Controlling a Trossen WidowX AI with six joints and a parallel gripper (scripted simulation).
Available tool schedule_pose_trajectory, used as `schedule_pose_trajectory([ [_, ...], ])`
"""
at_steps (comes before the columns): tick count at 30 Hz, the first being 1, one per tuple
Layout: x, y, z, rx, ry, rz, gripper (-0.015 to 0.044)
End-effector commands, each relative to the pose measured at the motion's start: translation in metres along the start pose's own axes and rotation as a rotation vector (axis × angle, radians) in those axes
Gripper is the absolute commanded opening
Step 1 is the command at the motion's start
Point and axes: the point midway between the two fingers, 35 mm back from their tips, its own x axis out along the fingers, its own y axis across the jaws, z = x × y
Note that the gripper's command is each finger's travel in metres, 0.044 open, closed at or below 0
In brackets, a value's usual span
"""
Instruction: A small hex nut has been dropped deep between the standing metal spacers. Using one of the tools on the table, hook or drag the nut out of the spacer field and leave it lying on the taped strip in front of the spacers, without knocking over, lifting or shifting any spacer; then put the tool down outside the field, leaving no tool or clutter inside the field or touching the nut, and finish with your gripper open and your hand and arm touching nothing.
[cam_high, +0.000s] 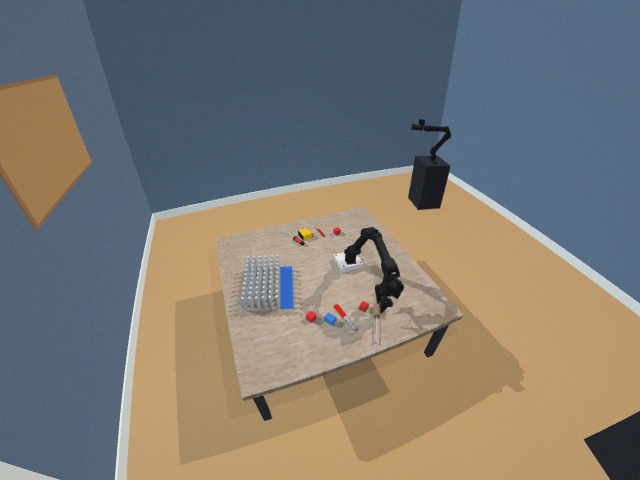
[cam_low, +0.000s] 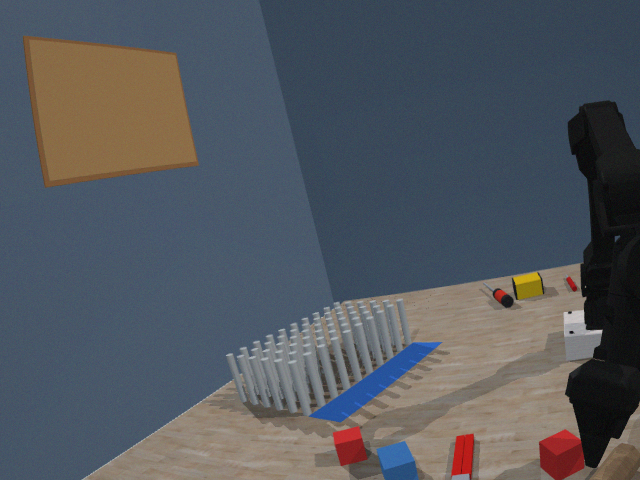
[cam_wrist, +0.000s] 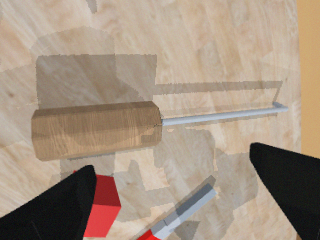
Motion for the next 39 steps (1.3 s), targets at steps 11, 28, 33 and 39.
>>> schedule_pose_trajectory([
  [11, 0.0006, -0.0086, -0.0058, 1.300, 0.228, 0.200, 0.0440],
  [28, -0.0004, -0.0069, -0.0083, 1.675, 0.333, 0.192, 0.0440],
  [33, -0.0004, -0.0069, -0.0083, 1.675, 0.333, 0.192, 0.0440],
  [39, -0.0004, -0.0069, -0.0083, 1.675, 0.333, 0.192, 0.0440],
])
